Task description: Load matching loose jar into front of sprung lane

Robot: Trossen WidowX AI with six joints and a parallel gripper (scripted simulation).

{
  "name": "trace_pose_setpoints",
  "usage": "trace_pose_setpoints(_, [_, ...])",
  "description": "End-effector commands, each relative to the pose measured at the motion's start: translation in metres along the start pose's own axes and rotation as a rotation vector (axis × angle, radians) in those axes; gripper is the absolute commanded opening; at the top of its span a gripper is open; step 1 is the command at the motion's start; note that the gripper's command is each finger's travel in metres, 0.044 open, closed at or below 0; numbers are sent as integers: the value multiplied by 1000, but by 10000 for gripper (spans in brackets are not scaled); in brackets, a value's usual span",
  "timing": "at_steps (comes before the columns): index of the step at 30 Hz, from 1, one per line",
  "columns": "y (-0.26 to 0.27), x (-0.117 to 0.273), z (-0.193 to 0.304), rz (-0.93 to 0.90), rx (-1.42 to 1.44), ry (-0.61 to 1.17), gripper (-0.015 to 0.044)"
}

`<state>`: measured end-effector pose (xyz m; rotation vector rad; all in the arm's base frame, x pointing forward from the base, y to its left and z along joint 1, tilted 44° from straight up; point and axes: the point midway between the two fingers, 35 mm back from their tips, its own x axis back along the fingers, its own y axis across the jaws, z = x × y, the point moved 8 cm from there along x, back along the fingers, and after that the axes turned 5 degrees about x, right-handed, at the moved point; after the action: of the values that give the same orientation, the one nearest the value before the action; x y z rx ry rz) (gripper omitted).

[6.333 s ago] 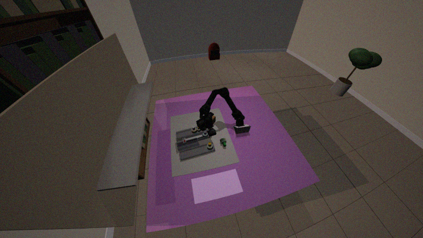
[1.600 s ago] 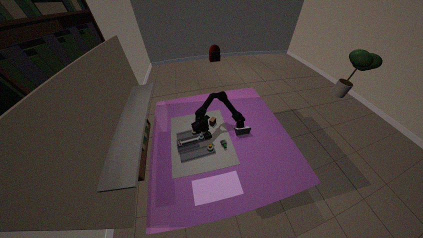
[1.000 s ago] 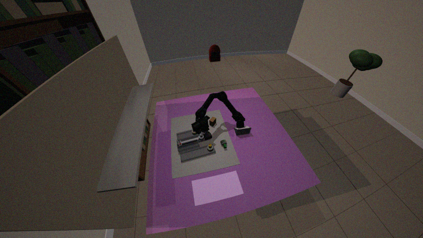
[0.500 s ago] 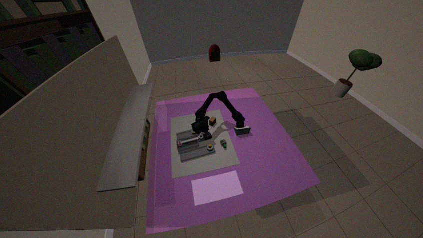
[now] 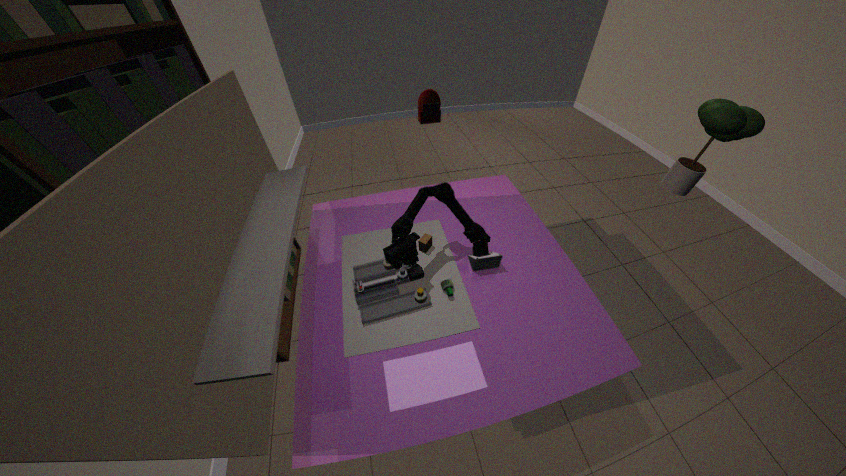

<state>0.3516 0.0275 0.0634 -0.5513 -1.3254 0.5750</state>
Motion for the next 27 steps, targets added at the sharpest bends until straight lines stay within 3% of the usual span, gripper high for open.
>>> trace_pose_setpoints(1, [-2, -2, -2, 7, -9, -10, 0])
trace_pose_setpoints(27, [-3, -7, 0, 7, -9, -10, 0])
